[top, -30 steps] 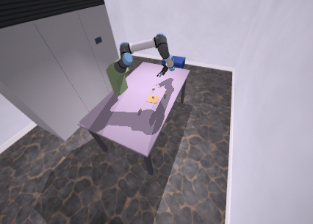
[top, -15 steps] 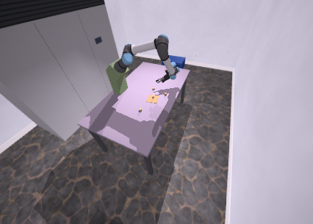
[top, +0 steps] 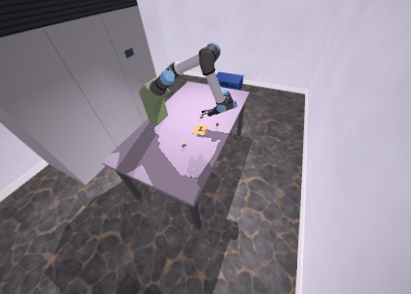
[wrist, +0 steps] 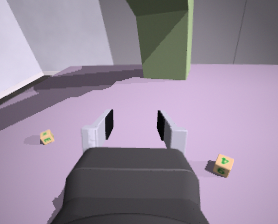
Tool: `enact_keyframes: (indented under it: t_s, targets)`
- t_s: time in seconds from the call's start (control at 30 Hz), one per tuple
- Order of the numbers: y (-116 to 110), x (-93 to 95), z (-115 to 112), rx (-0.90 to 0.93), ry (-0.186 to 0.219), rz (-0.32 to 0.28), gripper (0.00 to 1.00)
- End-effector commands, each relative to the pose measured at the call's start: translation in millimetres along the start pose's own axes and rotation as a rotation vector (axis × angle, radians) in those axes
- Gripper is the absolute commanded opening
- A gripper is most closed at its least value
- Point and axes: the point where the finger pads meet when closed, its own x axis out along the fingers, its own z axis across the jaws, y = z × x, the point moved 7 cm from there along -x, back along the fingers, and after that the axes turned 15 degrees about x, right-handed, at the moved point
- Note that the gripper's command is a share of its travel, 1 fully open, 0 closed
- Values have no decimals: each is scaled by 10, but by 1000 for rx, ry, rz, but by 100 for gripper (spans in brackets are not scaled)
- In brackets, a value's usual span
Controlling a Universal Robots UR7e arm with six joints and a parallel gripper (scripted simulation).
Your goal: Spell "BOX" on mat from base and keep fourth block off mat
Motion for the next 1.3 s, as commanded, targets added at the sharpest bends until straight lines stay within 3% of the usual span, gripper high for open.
enact_keyframes:
  t_s: [0.0, 0.17, 0.23, 0.43, 0.6, 0.63, 0.73, 0.8, 0.87, 1.27]
  targets:
    - [-13, 101, -489, 46, -123, 16, 100]
    - [23, 230, -1002, 100, -257, 5, 100]
    - [23, 230, -1002, 100, -257, 5, 100]
    - [126, 388, -1551, 167, -399, -48, 100]
    - [247, 515, -1948, 223, -494, -121, 100]
    - [237, 540, -1942, 207, -490, -141, 100]
    - [130, 595, -1717, 99, -427, -201, 100]
    - [130, 595, -1717, 99, -427, -201, 100]
    - [62, 628, -1540, 19, -380, -246, 100]
    - [-67, 692, -857, -261, -203, -412, 100]
